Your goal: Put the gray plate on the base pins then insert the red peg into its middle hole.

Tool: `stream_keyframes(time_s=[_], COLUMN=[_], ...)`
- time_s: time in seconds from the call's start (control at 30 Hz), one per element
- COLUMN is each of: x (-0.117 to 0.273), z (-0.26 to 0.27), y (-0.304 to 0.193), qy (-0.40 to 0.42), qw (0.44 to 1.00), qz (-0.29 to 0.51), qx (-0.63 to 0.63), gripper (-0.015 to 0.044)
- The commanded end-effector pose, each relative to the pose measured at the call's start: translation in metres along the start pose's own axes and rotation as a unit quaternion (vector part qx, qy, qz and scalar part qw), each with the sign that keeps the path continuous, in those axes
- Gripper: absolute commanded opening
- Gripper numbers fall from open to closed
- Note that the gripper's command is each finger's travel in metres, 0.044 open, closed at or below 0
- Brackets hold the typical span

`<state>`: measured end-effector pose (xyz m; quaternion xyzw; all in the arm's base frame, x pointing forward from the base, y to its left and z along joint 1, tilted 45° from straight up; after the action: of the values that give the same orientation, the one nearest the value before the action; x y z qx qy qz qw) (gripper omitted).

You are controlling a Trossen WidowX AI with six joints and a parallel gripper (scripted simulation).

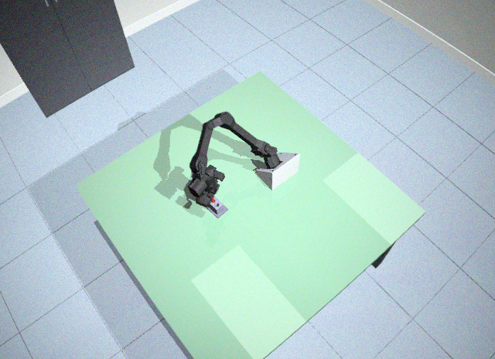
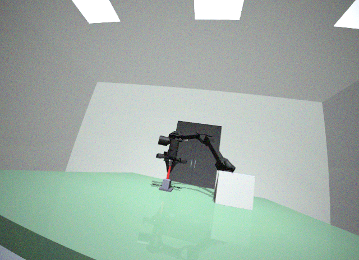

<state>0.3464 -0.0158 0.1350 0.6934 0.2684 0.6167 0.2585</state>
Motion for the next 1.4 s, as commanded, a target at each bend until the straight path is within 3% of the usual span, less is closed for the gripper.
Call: stream_keyframes(time_s=[0.0,0.37,0.57,1.37], x=[-0.001,-0.001,-0.001,0.009], z=[-0.001,0.000,0.000,-0.002], y=[0.000,0.000,0.000,-0.003], qy=[-0.001,0.000,0.000,-0.003], qw=[1.000,1.000,1.000,1.000], qz=[0.000,0.000,0.000,-0.003], qx=[0.000,-0.001,-0.001,0.003], gripper=[0.0000,0.0000,0.0150,0.0150])
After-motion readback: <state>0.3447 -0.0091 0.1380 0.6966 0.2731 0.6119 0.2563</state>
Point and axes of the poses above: the point midway between the two fingers, 35 mm back from their tips, its own x axis back along the fingers, its own z axis across the jaws, y = z × x, the point moved 10 cm from there along x, back along the fingers, and after that the axes turned 15 degrees about -x, right-handed, at the moved point
